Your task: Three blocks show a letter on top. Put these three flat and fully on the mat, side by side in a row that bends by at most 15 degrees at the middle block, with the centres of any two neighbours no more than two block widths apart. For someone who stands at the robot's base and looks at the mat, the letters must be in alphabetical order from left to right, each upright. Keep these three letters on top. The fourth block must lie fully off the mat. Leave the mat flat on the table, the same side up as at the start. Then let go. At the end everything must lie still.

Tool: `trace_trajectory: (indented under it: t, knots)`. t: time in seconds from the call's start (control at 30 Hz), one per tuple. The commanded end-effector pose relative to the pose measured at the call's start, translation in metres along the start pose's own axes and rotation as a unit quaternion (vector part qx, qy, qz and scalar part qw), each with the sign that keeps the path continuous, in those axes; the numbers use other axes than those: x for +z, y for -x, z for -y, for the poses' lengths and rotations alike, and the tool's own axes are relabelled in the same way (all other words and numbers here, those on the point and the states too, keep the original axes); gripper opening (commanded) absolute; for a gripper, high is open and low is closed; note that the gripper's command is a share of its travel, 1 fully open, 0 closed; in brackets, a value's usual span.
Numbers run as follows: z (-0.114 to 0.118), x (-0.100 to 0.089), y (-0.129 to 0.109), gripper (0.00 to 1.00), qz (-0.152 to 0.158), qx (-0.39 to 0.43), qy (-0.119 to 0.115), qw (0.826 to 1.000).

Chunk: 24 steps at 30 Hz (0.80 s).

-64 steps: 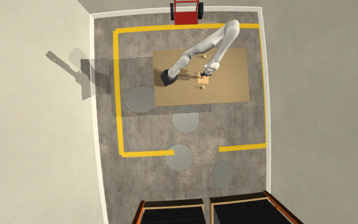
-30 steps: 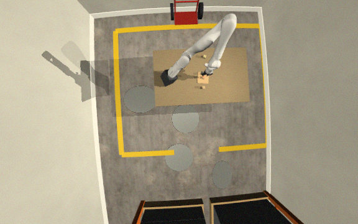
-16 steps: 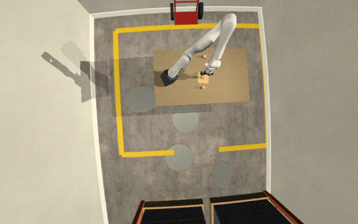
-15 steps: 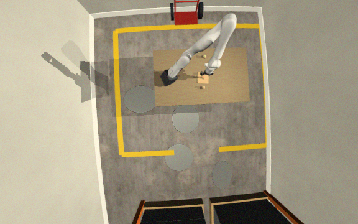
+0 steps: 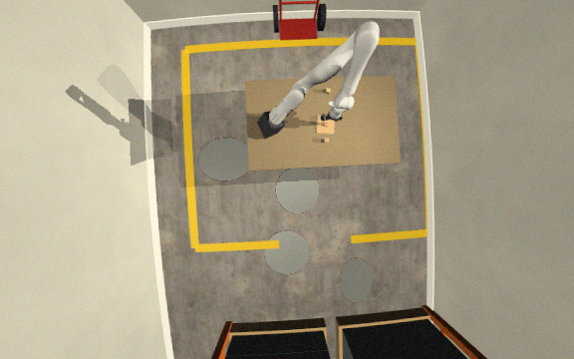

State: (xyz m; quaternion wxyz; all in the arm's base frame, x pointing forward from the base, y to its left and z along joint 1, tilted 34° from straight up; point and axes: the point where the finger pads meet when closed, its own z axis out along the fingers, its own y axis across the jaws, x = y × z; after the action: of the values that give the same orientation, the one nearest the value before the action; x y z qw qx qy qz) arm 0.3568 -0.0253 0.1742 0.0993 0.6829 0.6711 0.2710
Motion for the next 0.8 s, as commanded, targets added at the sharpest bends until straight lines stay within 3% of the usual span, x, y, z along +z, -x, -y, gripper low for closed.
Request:
trace_trajectory:
  t: [0.0, 0.33, 0.77]
  knots:
    - [0.000, 0.000, 0.000, 1.00, 0.000, -0.001, 0.000, 1.000]
    - [0.001, 0.001, -0.007, 1.00, -0.005, -0.029, -0.007, 1.000]
    - [0.009, 0.006, -0.034, 1.00, -0.024, -0.152, -0.034, 0.988]
